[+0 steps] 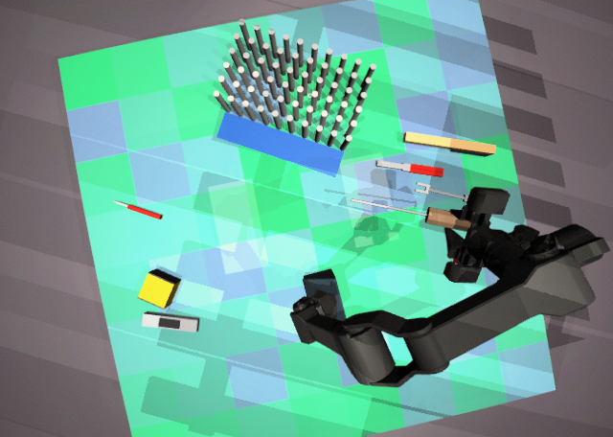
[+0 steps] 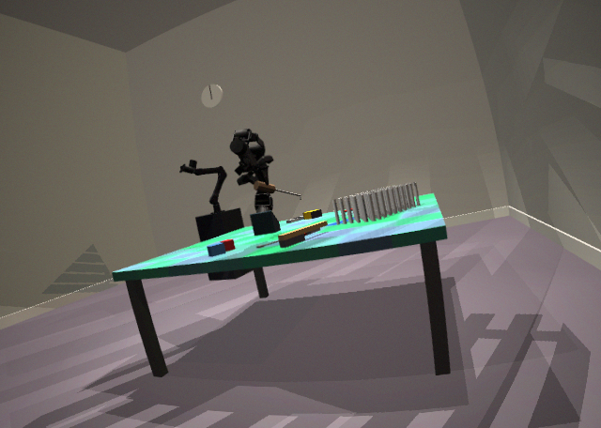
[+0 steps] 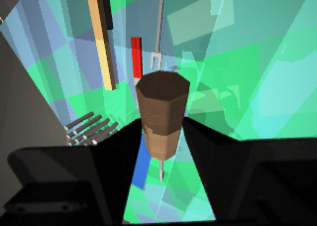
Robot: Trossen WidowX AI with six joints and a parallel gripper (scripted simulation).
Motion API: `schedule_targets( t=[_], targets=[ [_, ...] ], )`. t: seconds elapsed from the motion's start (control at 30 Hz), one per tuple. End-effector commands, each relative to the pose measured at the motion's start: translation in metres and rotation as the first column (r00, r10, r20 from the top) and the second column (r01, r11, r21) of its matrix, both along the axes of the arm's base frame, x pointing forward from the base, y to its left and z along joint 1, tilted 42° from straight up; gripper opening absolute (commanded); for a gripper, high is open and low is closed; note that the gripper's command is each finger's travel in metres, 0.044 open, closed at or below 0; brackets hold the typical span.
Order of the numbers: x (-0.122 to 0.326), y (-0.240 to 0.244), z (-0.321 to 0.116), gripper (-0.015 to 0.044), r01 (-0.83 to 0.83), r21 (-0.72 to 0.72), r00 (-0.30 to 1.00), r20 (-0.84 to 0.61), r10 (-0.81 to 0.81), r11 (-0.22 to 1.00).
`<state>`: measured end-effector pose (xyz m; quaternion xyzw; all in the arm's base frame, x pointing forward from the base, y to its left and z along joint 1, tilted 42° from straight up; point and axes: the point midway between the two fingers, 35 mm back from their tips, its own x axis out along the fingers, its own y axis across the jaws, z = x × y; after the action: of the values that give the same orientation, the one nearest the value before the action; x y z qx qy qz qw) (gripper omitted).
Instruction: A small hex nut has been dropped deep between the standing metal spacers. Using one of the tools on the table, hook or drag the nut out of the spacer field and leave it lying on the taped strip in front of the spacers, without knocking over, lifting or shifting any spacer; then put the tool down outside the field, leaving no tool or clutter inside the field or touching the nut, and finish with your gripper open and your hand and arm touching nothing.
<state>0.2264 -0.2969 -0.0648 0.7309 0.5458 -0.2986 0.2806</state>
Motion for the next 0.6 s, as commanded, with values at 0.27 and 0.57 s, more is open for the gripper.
schedule_targets(
  t=[0.27, 0.57],
  targets=[
    [0.027, 0.023, 0.029, 0.0, -0.322, -0.153, 0.921, 0.179, 0.346, 0.934],
    [0.045, 0.042, 0.05, 0.0, -0.515, -0.286, 0.766, 0.27, 0.584, 0.808]
  ],
)
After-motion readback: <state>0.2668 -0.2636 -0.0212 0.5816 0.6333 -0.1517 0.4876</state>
